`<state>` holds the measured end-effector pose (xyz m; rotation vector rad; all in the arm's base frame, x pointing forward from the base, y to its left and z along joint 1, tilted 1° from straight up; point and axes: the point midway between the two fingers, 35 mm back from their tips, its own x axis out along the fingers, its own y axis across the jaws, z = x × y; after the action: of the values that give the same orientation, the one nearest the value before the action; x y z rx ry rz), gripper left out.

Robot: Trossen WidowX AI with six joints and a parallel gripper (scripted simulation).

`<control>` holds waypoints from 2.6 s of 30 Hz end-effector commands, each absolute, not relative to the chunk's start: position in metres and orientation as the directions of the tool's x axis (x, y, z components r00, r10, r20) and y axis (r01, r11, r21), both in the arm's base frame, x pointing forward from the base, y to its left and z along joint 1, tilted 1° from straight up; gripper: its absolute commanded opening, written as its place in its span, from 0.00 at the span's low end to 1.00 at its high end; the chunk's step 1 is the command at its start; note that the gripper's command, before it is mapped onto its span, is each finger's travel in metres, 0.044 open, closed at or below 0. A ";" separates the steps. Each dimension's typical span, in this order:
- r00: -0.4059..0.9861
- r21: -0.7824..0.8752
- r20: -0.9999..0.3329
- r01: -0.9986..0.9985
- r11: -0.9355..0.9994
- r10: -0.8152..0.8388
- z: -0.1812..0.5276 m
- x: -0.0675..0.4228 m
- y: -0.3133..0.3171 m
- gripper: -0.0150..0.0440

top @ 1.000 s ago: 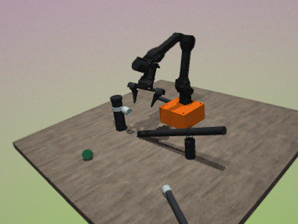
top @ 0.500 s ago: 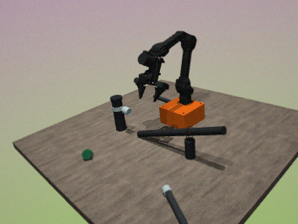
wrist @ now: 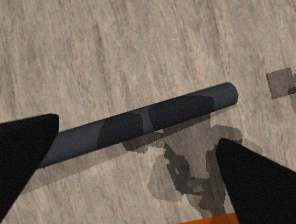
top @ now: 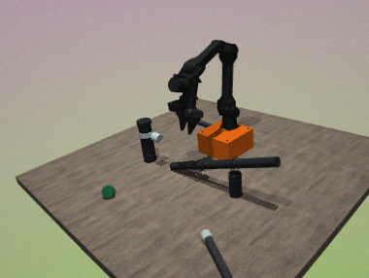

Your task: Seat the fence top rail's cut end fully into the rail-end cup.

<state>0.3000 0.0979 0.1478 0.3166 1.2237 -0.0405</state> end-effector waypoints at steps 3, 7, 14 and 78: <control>0.098 0.113 -0.994 0.888 0.446 0.058 0.102 0.301 0.123 1.00; 0.037 0.045 -0.999 0.958 0.284 0.033 0.090 0.299 0.128 1.00; 0.031 0.037 -0.999 0.971 0.237 0.030 0.089 0.299 0.129 1.00; 0.030 0.036 -0.999 0.971 0.238 0.030 -0.011 0.302 0.132 1.00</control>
<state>0.3031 0.1328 -0.0041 1.0657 1.3124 -0.9875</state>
